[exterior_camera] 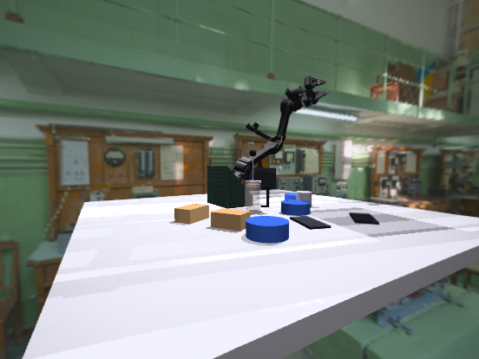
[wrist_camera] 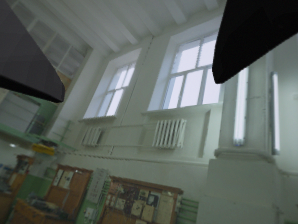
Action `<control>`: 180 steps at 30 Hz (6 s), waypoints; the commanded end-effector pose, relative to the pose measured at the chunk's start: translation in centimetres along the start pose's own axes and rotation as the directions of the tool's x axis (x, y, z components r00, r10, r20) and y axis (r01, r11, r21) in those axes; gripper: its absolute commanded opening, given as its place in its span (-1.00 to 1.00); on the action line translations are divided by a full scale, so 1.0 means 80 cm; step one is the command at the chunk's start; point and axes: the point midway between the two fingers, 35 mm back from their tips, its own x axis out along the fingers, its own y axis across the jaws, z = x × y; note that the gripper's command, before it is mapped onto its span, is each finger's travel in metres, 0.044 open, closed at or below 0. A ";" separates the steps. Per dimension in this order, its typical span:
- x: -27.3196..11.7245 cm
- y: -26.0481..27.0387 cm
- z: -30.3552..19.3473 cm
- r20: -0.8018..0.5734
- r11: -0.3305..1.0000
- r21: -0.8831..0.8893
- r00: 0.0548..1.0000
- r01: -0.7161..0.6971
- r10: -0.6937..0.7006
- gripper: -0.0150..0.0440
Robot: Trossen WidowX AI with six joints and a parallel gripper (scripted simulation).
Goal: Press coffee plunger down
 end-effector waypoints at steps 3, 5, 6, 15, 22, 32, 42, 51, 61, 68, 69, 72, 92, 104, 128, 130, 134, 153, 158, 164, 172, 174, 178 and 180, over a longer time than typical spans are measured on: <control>0.001 0.025 -0.006 -0.040 0.993 0.121 0.999 -0.010 0.015 1.00; -0.001 0.045 -0.006 -0.044 0.982 0.186 0.998 -0.035 0.044 1.00; -0.001 0.048 -0.007 -0.053 0.980 0.196 0.997 -0.036 0.047 1.00; -0.028 0.197 0.013 -0.031 0.735 0.652 0.962 -0.186 0.270 1.00; -0.079 0.330 0.074 0.072 0.260 0.942 0.883 -0.213 0.463 1.00; -0.183 0.457 0.223 0.336 -0.524 0.851 0.730 0.035 0.595 1.00; -0.280 0.464 0.411 0.631 -0.854 0.124 0.624 0.505 0.460 1.00; -0.299 0.430 0.482 0.695 -0.758 -0.177 0.624 0.628 0.356 1.00; -0.303 0.410 0.535 0.693 -0.764 -0.180 0.631 0.619 0.348 1.00; -0.297 0.415 0.543 0.696 -0.764 -0.178 0.628 0.621 0.349 1.00; -0.296 0.416 0.544 0.696 -0.764 -0.177 0.627 0.621 0.349 1.00; -0.293 0.418 0.548 0.697 -0.764 -0.176 0.627 0.621 0.349 1.00; -0.270 0.427 0.570 0.692 -0.766 -0.181 0.634 0.617 0.347 0.82; -0.270 0.427 0.570 0.692 -0.766 -0.181 0.634 0.617 0.347 -0.10; -0.271 0.425 0.599 0.696 -0.766 -0.177 0.629 0.618 0.347 -0.10; -0.271 0.425 0.603 0.696 -0.766 -0.177 0.629 0.618 0.347 -0.10; -0.272 0.424 0.612 0.697 -0.766 -0.176 0.628 0.619 0.347 -0.10; -0.272 0.418 0.651 0.697 -0.765 -0.175 0.627 0.620 0.348 -0.10; -0.271 0.416 0.661 0.696 -0.765 -0.176 0.628 0.619 0.348 -0.10; -0.269 0.413 0.673 0.694 -0.765 -0.178 0.630 0.619 0.348 -0.10; -0.261 0.414 0.683 0.691 -0.766 -0.182 0.634 0.617 0.348 -0.10; -0.259 0.415 0.684 0.690 -0.766 -0.182 0.635 0.617 0.347 -0.10; -0.256 0.419 0.684 0.690 -0.766 -0.182 0.635 0.616 0.347 -0.10; -0.255 0.420 0.685 0.690 -0.766 -0.182 0.635 0.616 0.347 -0.10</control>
